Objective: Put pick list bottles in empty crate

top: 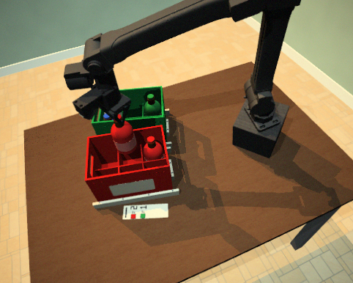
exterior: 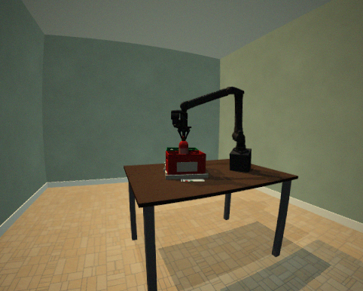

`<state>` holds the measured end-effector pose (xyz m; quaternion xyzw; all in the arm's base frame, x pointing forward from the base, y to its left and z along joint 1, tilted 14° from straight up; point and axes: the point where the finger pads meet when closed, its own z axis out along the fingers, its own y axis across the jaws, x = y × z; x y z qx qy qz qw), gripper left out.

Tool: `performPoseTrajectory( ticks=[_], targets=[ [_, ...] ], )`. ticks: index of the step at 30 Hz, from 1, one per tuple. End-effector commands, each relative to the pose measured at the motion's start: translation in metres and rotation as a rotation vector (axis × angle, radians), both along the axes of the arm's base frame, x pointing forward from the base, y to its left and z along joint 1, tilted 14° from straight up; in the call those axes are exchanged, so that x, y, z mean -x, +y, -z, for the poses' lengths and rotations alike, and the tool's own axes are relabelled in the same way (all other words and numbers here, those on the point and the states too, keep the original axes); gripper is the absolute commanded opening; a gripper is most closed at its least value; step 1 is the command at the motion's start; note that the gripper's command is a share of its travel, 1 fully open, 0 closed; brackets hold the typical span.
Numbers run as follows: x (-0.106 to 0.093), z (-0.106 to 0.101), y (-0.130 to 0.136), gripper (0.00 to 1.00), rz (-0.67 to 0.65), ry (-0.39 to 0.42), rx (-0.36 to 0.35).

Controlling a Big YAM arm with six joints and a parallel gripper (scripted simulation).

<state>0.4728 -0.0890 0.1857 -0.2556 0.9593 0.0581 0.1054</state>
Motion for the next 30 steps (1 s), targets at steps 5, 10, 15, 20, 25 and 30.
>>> performPoseTrajectory(
  ticks=[5,10,15,20,25,30],
  targets=[
    [-0.019,-0.032,0.002,0.00,0.002,-0.090,0.019],
    [-0.013,-0.007,0.002,0.00,0.008,-0.046,0.011],
    [-0.018,-0.017,0.006,0.00,0.000,-0.077,0.016],
    [-0.010,0.004,0.002,0.00,0.013,-0.038,0.008],
    [-0.017,-0.008,0.006,0.00,0.003,-0.075,0.017],
    [-0.015,0.014,0.008,0.00,0.002,-0.037,0.007]
  ],
)
